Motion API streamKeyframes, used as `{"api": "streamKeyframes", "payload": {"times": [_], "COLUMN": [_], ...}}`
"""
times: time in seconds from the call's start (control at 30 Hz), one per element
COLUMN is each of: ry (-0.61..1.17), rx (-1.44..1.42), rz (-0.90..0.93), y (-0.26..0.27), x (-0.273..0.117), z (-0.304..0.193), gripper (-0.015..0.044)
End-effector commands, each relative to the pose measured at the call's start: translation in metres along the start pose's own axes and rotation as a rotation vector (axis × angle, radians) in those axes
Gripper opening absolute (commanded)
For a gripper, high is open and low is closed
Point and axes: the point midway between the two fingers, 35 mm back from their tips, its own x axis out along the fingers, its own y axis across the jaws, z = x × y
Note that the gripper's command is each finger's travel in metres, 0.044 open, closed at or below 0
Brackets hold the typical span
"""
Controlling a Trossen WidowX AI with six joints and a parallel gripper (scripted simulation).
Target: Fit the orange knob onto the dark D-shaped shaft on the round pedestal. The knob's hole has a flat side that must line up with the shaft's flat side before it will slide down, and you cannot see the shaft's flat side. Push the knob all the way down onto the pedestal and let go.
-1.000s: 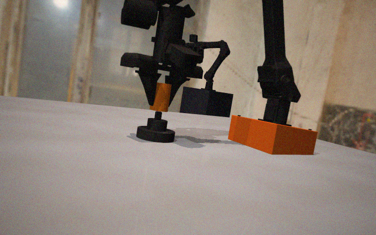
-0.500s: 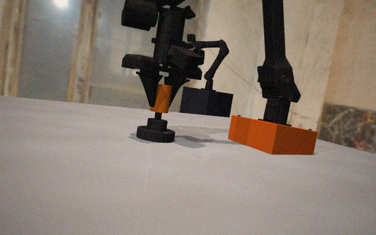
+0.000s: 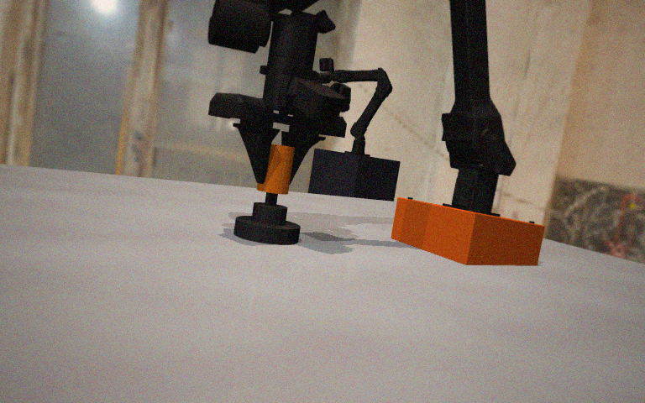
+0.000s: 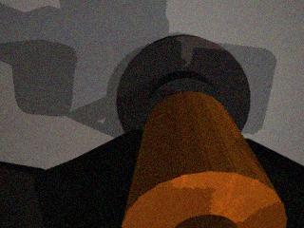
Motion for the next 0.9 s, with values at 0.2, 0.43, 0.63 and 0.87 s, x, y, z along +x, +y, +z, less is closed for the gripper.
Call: {"api": "streamKeyframes", "payload": {"times": [0.2, 0.43, 0.63, 0.87], "ry": [0.002, 0.002, 0.002, 0.002], "rx": [-0.058, -0.214, -0.214, -0.214], "rz": [-0.002, -0.001, -0.001, -0.001], "y": [-0.0015, -0.002, -0.0011, 0.0008], "x": [-0.0049, -0.003, -0.001, -0.0006], "z": [-0.0006, -0.0005, -0.0002, 0.0002], "gripper": [0.0, 0.0, 0.0, 0.0]}}
